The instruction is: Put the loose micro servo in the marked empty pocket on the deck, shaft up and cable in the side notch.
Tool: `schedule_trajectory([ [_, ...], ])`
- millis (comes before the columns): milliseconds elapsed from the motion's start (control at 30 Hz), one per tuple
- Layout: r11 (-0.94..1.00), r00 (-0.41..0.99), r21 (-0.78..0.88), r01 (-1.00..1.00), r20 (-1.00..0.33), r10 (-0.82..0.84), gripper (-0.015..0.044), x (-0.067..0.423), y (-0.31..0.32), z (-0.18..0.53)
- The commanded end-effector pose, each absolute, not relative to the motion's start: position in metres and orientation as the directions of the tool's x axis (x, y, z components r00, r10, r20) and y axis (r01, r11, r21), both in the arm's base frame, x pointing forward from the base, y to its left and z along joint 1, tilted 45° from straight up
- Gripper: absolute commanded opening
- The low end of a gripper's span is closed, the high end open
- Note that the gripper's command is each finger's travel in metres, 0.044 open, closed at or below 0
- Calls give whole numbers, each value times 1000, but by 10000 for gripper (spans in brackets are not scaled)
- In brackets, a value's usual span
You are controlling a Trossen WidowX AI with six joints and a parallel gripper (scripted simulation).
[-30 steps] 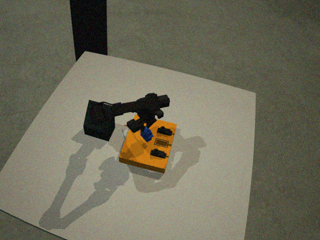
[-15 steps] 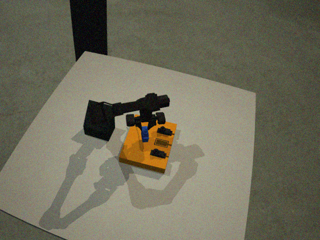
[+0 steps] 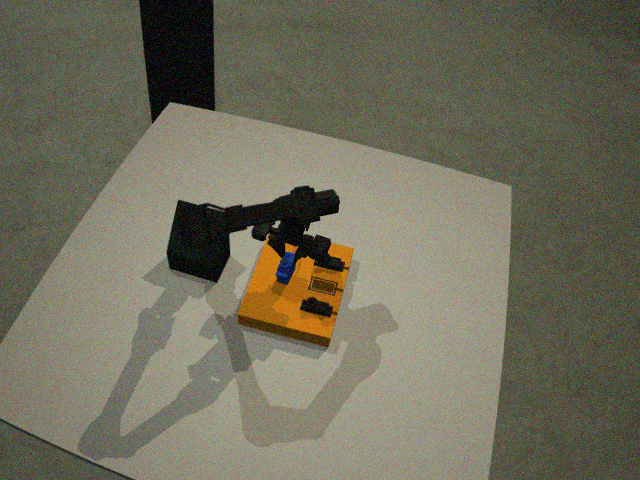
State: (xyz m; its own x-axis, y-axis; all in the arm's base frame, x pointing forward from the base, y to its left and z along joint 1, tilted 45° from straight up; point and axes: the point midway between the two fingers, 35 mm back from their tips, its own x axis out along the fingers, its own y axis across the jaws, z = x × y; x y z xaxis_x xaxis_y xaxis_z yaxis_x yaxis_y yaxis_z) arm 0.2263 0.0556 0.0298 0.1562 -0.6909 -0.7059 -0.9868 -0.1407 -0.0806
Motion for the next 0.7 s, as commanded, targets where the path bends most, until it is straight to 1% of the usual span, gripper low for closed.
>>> schedule_trajectory([
  [0, -33, 156, -184, -982, -709, -688, 0, 227, 57, 29],
  [333, 216, 156, -404, -889, -709, -688, 0, 227, 57, 29],
  [667, 438, 156, -576, -690, -709, -688, 0, 227, 57, 29],
])
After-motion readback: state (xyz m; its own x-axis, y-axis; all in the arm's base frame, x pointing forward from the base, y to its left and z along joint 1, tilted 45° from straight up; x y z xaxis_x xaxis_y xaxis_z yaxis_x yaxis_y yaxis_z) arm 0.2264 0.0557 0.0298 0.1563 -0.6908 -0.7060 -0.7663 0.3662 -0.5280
